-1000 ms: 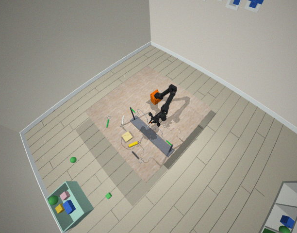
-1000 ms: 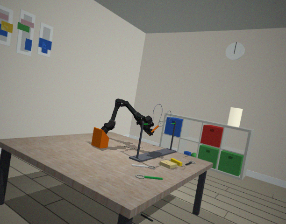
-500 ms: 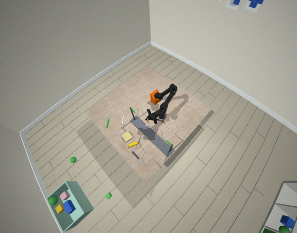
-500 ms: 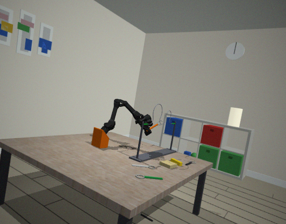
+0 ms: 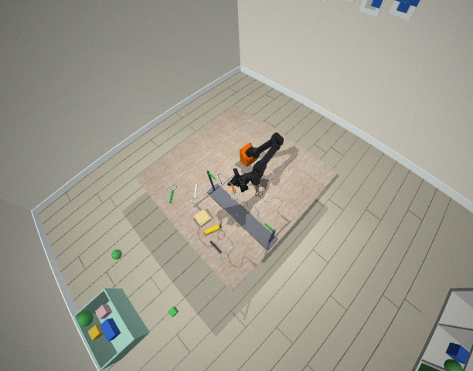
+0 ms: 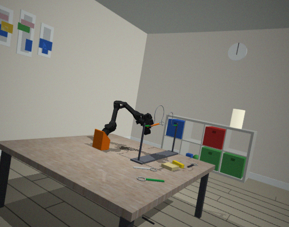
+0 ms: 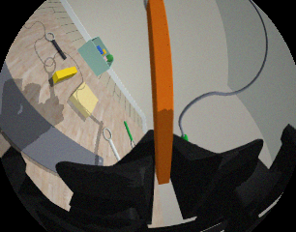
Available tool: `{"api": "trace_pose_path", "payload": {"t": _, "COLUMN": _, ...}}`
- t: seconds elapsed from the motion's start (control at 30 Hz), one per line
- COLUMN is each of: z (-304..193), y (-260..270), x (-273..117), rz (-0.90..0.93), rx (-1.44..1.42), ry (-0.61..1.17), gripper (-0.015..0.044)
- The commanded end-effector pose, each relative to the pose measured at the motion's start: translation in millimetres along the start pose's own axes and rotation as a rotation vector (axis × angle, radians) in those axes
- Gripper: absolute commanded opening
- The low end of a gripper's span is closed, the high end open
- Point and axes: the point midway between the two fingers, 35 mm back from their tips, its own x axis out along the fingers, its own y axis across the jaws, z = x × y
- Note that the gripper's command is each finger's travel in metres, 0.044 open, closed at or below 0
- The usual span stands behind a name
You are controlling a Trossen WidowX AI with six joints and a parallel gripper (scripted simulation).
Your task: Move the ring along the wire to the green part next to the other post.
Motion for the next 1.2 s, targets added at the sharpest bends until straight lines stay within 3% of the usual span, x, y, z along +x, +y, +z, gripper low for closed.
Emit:
{"api": "trace_pose_path", "payload": {"t": 0.0, "z": -1.8, "y": -16.6, "x": 0.0, "rz": -0.059, "rx": -0.096, "ry": -0.001, "gripper": -0.015}}
{"api": "trace_pose_path", "payload": {"t": 0.63, "z": 17.1, "y": -79.1, "x": -6.3, "rz": -0.276, "rx": -0.491, "ry": -0.025, "gripper": -0.015}}
{"api": "trace_pose_path", "payload": {"t": 1.17, "z": 35.1, "y": -104.8, "x": -14.3, "rz": -0.37, "rx": -0.658, "ry": -0.036, "gripper": -0.015}}
